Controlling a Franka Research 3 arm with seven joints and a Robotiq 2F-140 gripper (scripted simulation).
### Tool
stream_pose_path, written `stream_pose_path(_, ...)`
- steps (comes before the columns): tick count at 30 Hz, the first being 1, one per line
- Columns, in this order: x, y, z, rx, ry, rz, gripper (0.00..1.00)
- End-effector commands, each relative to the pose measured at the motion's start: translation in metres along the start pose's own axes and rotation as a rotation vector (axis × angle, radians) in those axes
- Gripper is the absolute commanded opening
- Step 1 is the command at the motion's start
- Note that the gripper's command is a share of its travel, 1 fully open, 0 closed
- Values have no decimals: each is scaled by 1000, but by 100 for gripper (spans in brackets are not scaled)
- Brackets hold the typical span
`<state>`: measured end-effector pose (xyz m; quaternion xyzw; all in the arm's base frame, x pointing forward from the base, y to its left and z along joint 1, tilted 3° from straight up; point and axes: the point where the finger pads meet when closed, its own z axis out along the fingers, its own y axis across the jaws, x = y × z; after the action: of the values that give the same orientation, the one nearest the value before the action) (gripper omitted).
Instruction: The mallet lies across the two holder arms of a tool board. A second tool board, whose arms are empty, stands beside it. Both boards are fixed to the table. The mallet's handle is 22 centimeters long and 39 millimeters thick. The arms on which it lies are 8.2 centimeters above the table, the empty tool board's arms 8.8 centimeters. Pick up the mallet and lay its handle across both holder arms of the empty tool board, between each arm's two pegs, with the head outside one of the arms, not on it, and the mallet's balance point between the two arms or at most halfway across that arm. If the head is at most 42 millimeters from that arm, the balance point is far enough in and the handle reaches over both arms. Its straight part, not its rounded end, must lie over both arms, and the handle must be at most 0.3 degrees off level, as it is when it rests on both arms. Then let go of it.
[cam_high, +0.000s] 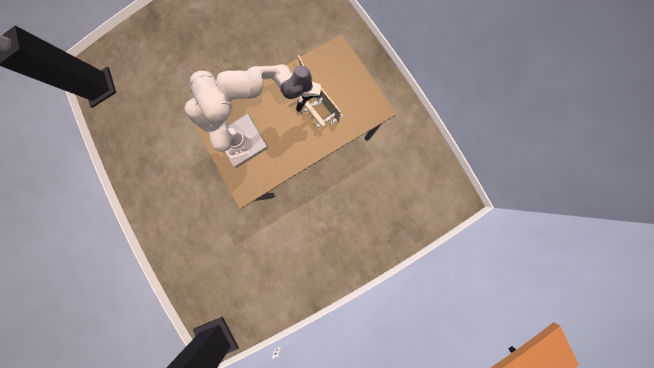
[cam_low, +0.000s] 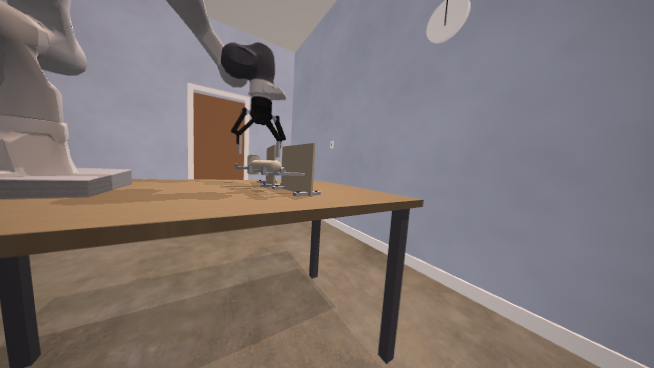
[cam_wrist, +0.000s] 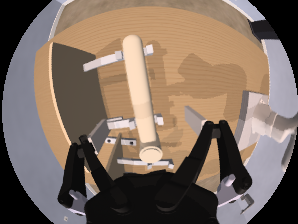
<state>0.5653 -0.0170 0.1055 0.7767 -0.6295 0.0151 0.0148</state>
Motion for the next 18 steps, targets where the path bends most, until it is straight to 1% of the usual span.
stream_pose_path(1,2,-1,7,5,3,6,100)
stream_pose_path(9,3,-2,19,5,3,6,100)
stream_pose_path(11,3,-2,19,5,3,6,100)
stream_pose_path(18,3,-2,28,5,3,6,100)
